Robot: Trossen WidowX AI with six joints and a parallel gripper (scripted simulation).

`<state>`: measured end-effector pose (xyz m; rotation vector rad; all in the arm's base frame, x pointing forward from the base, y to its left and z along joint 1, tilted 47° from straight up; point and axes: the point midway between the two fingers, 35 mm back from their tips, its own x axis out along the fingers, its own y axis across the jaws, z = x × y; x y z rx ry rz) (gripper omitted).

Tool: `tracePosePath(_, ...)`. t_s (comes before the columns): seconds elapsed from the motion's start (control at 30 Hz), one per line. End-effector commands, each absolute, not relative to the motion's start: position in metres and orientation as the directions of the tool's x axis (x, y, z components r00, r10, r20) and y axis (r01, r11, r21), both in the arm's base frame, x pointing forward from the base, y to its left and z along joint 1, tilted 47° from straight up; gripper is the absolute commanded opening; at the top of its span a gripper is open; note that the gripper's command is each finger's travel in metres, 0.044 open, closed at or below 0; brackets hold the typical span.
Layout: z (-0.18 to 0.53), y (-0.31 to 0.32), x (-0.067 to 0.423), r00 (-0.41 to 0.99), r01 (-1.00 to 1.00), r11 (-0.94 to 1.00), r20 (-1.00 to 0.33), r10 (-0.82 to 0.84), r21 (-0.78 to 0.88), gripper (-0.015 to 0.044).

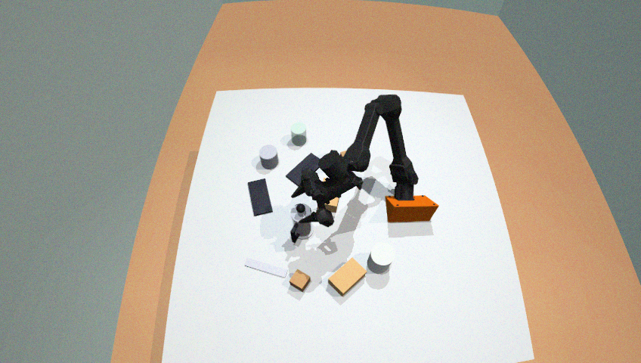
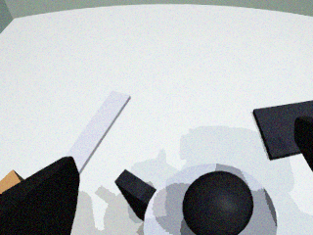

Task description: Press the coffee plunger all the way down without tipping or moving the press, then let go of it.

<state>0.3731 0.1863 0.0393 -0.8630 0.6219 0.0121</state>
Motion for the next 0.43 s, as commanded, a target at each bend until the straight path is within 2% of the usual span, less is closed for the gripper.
tracePosePath(0.0,0.0814,0.2188,0.3667,0.838,-0.239,0.675,-0.499,-0.22,-0.698,0.044)
tracePosePath(0.4,0.0872,0.2236,0.3623,0.838,-0.238,0.674,-0.498,-0.221,-0.7,0.044)
